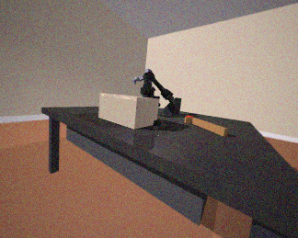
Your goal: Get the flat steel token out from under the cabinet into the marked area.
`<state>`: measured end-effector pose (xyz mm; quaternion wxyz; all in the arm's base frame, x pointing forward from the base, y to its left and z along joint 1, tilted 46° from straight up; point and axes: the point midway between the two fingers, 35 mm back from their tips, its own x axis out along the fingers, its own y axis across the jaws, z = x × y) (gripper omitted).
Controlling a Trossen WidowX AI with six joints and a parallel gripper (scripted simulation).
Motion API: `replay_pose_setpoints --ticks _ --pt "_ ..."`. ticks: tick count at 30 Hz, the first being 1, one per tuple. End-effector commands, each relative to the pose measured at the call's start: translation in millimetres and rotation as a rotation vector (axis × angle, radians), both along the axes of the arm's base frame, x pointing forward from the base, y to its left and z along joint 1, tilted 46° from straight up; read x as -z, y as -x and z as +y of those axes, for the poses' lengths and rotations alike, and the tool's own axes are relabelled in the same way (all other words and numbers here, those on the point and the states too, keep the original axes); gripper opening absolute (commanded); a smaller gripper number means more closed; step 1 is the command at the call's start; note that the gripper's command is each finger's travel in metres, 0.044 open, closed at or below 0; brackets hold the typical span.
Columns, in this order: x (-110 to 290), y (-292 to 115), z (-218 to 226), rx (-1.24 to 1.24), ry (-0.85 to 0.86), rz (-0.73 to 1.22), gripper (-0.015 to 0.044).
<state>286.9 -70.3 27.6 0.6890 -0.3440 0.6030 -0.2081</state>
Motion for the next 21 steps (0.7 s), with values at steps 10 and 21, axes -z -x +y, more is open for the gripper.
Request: replay_pose_setpoints --ticks 10,21 --pt "-0.7 -16.5 4.0 -0.003 0.001 0.001 0.0" --pt "-1.3 -28.4 7.0 -0.003 0.001 0.001 0.0"
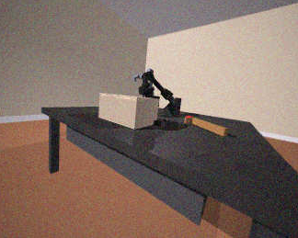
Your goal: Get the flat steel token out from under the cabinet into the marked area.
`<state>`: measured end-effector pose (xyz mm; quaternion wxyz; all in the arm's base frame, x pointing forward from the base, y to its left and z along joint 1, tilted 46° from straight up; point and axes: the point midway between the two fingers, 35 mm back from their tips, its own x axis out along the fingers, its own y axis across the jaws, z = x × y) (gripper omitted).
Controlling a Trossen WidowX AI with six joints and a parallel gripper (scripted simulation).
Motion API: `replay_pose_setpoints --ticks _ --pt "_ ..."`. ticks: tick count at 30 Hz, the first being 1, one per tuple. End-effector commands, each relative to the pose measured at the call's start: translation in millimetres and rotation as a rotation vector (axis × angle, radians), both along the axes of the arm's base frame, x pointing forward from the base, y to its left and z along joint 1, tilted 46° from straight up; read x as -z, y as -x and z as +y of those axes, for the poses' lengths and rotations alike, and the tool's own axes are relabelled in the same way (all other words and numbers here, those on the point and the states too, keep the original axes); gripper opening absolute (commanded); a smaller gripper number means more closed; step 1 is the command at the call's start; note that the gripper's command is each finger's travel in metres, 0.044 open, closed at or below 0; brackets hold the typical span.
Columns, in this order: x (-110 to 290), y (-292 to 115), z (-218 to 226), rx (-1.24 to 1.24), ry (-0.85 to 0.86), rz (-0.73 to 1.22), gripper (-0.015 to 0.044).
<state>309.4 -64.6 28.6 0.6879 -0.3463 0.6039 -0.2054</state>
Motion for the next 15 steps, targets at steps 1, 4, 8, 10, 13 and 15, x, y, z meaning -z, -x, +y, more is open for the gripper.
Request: replay_pose_setpoints --ticks 1,4,8,10,13,15 --pt "-0.3 -6.9 1.5 0.002 0.0 -0.005 0.0" --pt "-0.4 -10.1 2.4 0.002 0.0 -0.005 0.0" --pt "-0.6 -14.4 3.4 0.002 0.0 -0.005 0.0" --pt "-0.7 -16.5 4.0 0.002 0.0 -0.005 0.0" --pt "-0.9 -19.6 4.8 0.002 0.0 -0.005 0.0" --pt "-1.0 -21.6 5.3 0.002 0.0 -0.005 0.0"
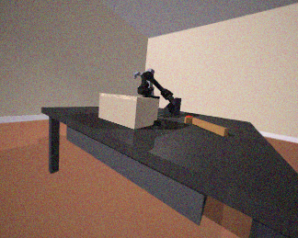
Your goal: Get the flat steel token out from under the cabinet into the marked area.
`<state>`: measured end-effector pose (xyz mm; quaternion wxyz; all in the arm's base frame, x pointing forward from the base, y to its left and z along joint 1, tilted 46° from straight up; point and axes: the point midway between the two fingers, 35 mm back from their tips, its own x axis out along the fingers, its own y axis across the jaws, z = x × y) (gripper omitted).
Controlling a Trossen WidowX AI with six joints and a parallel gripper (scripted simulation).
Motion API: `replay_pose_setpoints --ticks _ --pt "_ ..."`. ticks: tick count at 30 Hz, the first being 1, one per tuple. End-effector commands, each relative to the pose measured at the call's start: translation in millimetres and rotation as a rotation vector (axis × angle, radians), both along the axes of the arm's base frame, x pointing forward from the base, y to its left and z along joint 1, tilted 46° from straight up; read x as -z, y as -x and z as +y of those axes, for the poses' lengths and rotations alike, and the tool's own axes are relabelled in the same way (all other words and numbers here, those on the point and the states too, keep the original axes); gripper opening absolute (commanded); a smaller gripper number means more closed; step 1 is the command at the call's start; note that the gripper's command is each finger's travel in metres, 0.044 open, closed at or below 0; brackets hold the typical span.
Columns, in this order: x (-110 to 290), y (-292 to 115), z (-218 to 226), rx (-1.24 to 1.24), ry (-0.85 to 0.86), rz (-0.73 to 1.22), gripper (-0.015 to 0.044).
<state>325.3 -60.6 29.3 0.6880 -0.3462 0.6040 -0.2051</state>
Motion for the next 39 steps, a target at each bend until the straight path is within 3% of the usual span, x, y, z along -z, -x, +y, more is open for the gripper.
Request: replay_pose_setpoints --ticks 1,39 --pt "-0.3 -6.7 1.5 0.002 0.001 -0.005 0.0" --pt "-2.0 -44.8 11.1 0.002 0.0 -0.008 0.0"
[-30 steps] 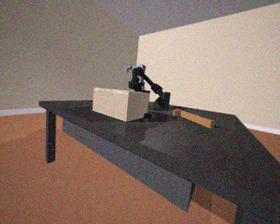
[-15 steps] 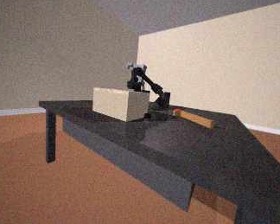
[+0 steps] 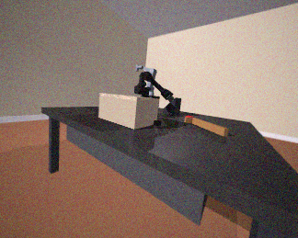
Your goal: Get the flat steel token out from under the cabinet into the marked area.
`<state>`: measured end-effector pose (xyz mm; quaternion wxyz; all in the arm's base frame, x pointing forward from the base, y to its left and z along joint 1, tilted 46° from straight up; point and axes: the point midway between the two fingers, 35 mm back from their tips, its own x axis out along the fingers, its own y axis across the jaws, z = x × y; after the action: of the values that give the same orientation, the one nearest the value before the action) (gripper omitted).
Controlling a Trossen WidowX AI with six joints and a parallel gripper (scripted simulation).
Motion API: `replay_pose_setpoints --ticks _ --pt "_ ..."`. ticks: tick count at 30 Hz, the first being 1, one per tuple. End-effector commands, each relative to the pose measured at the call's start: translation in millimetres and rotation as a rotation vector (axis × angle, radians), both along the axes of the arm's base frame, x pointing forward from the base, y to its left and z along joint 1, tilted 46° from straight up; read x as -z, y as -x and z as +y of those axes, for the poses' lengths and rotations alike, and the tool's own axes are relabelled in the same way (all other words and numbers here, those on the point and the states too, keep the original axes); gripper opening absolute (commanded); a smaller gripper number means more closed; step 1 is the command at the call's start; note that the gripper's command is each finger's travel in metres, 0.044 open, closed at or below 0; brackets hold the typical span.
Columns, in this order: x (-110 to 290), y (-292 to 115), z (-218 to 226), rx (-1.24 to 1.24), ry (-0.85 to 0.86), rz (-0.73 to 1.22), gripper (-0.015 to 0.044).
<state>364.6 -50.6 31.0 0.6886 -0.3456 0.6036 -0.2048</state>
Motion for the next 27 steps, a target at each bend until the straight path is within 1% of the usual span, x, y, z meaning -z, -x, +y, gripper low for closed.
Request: replay_pose_setpoints --ticks 1,27 --pt "-0.4 -6.5 1.5 0.002 0.002 -0.006 0.0" --pt "-1.5 -30.6 7.6 0.002 0.001 -0.008 0.0"
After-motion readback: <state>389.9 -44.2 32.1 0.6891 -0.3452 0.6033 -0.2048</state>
